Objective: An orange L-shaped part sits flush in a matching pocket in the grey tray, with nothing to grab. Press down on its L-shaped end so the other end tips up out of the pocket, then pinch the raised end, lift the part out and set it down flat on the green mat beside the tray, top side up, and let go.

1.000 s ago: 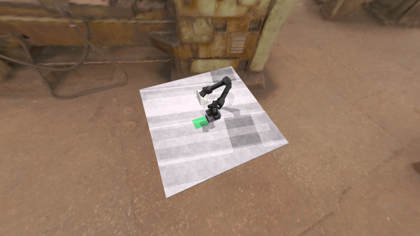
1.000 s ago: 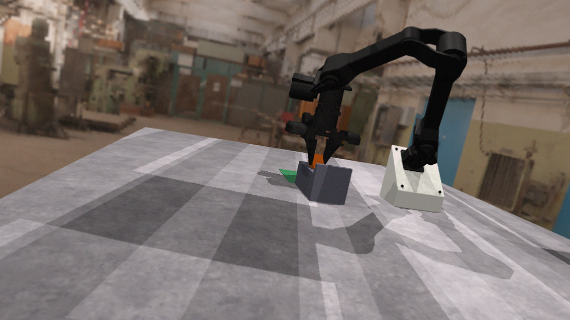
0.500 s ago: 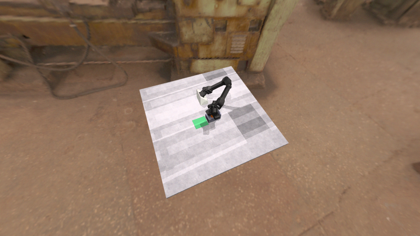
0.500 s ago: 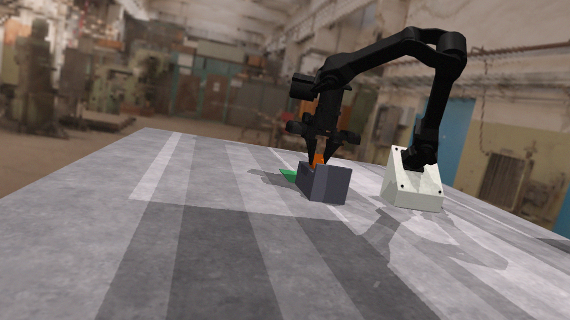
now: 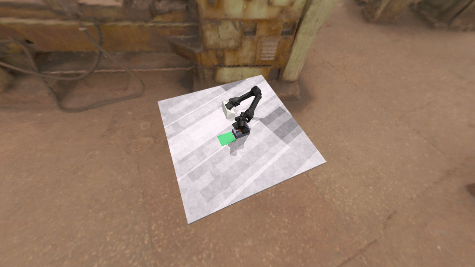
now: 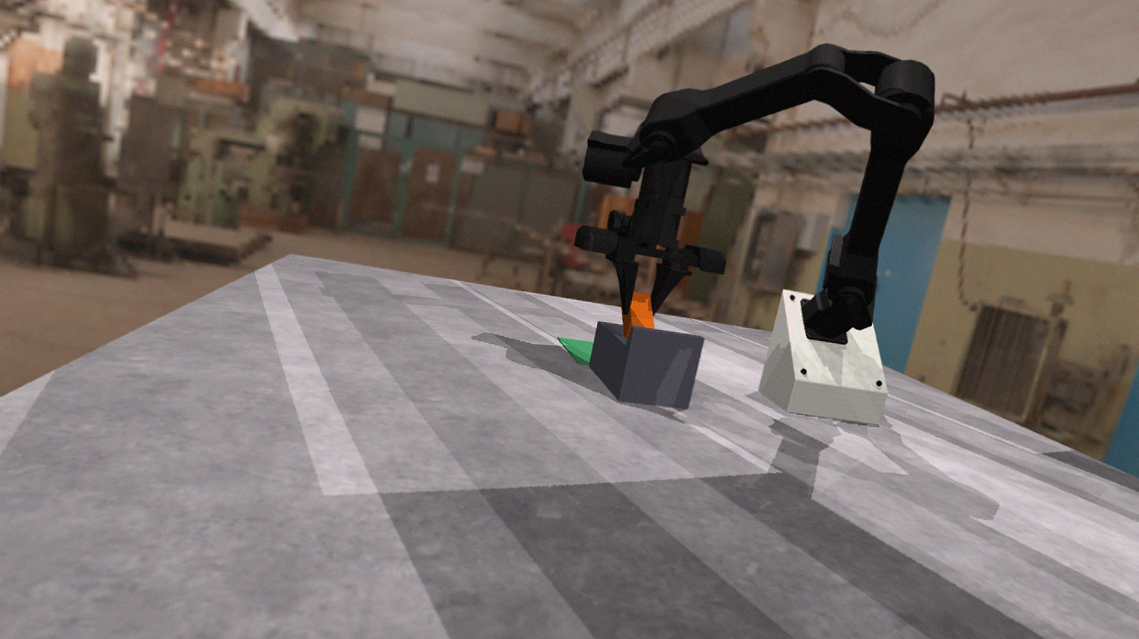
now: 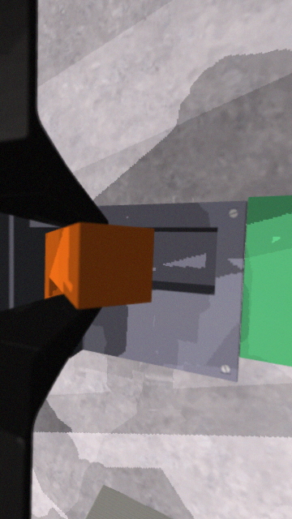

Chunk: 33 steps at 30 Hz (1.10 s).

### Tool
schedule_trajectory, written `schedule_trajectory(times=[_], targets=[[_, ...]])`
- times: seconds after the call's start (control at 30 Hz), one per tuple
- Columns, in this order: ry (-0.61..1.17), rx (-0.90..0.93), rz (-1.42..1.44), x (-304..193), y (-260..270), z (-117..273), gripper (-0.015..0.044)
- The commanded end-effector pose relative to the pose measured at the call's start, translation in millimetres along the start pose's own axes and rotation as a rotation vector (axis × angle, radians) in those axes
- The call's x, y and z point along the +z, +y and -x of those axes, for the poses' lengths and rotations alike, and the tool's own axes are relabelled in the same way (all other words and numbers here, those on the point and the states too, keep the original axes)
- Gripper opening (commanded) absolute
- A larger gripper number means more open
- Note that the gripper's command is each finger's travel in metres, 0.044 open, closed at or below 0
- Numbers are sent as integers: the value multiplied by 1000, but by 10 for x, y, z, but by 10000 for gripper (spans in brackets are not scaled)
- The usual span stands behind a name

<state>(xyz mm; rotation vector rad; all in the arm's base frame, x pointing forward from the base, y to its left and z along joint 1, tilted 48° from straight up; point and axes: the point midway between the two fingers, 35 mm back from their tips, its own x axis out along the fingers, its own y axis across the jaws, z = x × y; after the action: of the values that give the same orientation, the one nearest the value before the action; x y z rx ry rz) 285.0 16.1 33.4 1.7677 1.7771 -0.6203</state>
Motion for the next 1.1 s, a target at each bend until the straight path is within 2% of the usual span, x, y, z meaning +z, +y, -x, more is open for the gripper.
schedule_trajectory(times=[0.0, 1.07], targets=[[-2, 3, 8, -4, 14, 84, 0], [-3, 2, 6, -1, 10, 583, 0]])
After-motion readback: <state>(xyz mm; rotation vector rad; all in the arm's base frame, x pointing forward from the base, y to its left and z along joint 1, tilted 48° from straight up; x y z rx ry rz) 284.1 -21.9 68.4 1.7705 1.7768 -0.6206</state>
